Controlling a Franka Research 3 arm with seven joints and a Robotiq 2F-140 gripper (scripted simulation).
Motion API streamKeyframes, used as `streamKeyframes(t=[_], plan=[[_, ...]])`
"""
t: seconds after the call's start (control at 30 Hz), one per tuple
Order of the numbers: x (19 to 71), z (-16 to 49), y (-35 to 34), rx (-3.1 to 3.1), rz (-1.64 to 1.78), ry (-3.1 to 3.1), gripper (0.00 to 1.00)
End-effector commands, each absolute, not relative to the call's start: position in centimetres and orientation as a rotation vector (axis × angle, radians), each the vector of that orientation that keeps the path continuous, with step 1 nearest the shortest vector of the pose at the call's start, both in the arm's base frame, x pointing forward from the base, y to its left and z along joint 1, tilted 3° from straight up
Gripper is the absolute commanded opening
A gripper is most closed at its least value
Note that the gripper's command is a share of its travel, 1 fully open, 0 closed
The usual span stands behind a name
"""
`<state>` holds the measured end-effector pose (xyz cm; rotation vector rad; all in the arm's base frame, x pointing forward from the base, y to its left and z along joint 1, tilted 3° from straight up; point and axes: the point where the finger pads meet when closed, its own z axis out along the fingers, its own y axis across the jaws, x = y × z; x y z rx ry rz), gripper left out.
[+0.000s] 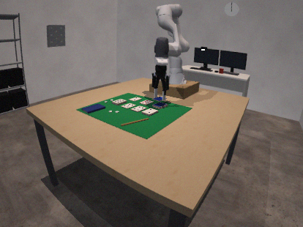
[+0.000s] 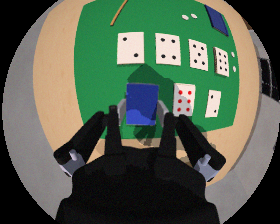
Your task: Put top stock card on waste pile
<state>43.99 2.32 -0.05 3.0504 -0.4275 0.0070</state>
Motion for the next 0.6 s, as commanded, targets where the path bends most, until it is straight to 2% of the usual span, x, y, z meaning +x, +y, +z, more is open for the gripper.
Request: streamKeyframes(t=[0.0,0.57], plan=[[43.8,0.0,1.6,3.053,0.006,-0.414,0.43],[41.7,0.5,-6.2,3.061,0.004,-0.351,0.43]])
